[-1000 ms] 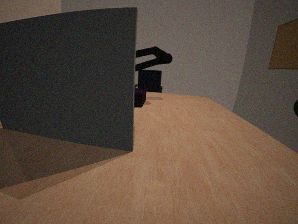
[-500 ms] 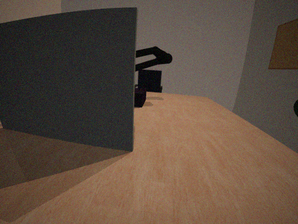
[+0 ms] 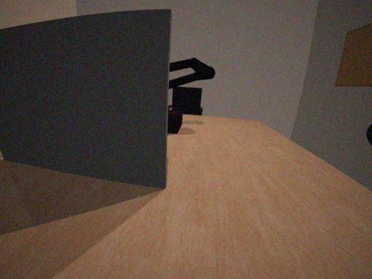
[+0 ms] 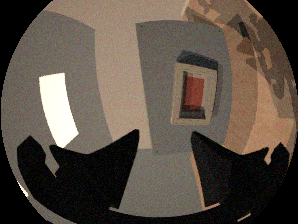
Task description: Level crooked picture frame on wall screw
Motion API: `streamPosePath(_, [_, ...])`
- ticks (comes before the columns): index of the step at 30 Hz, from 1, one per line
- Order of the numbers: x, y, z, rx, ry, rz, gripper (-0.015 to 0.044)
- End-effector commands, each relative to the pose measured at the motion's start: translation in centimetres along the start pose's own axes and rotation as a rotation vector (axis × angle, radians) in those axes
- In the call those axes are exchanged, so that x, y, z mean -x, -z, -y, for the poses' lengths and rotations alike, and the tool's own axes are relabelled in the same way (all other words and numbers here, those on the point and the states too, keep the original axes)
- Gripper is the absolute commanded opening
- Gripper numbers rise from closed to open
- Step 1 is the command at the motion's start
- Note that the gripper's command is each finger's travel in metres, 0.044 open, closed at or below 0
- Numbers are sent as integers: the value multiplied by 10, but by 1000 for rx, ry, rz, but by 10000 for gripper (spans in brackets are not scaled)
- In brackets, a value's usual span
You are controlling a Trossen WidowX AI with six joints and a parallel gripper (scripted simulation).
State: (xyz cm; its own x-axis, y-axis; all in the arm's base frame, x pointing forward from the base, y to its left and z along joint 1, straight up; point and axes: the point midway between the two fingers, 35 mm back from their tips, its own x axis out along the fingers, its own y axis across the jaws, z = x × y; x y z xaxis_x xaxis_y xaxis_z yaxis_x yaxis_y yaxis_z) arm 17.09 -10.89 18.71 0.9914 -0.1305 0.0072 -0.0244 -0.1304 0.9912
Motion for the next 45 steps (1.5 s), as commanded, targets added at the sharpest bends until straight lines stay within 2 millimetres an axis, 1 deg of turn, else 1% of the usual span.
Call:
streamPosePath(1, [0, 0, 3, -14, 4, -4, 260])
streamPosePath(22, [0, 0, 3, -14, 4, -4, 260])
streamPosePath(23, [-1, 0, 0, 0, 0, 0, 260])
streamPosePath(25, [-6, -4, 2, -2, 2, -1, 260])
streamPosePath(30, [-29, -11, 14, -9, 11, -4, 260])
streamPosePath(37, [-60, -9, 39, -12, 32, -7, 260])
streamPosePath(45, [-64, -8, 42, -12, 30, -6, 260])
